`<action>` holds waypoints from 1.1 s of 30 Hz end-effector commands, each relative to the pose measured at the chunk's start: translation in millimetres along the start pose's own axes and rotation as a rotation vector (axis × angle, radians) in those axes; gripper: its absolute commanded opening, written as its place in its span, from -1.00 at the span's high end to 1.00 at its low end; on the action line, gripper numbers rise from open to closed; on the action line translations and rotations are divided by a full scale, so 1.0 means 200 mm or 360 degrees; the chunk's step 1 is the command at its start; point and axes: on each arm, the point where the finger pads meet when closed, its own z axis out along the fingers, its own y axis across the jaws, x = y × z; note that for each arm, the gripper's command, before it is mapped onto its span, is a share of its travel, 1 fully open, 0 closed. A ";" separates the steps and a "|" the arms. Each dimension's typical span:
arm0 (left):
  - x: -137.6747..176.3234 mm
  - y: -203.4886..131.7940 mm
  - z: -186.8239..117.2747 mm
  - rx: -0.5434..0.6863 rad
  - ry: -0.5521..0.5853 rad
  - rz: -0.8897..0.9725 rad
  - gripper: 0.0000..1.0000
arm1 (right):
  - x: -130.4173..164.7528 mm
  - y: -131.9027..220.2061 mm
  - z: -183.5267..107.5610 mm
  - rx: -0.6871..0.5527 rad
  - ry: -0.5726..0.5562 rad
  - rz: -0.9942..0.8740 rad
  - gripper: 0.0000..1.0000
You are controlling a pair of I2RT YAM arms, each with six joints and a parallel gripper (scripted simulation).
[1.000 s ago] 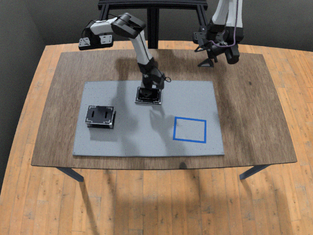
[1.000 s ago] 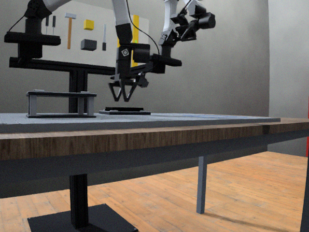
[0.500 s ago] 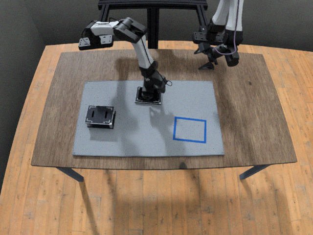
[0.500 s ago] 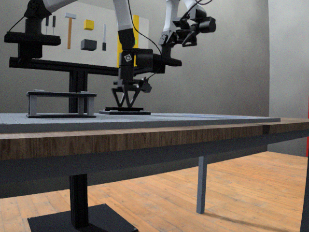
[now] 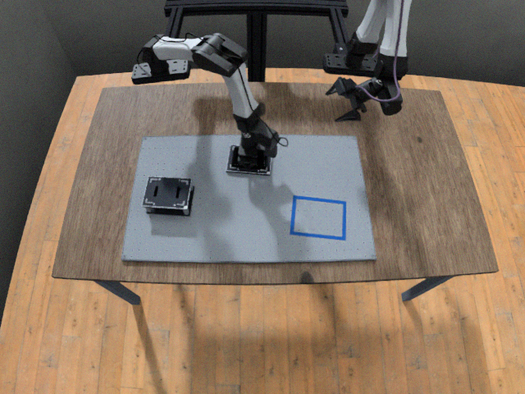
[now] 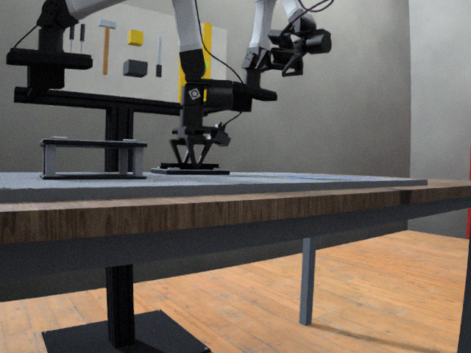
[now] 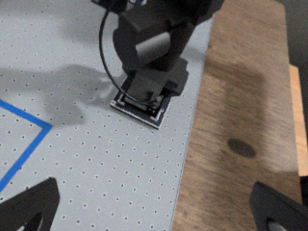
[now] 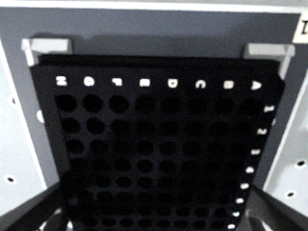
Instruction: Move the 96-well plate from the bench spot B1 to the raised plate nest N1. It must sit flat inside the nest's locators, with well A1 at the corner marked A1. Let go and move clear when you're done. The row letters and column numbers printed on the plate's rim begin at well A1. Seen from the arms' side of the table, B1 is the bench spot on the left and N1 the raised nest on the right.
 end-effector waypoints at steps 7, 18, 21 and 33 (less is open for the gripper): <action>0.02 0.03 0.01 -0.0021 -0.0033 -0.0096 -1.00 | -0.08 -0.05 -0.12 0.0062 -0.0078 0.0009 -0.40; -0.18 0.09 -0.04 -0.0053 -0.0225 -0.0027 -1.00 | 0.11 -0.14 -0.48 0.0050 -0.0052 -0.0010 -0.63; -0.19 0.09 -0.04 -0.0053 -0.0236 -0.0022 -1.00 | 0.13 -0.15 -0.50 0.0046 -0.0059 -0.0019 -0.63; -0.33 0.36 0.11 -0.0115 -0.0217 0.0093 -1.00 | 0.55 -0.50 -0.52 0.0083 -0.0102 -0.0178 -0.63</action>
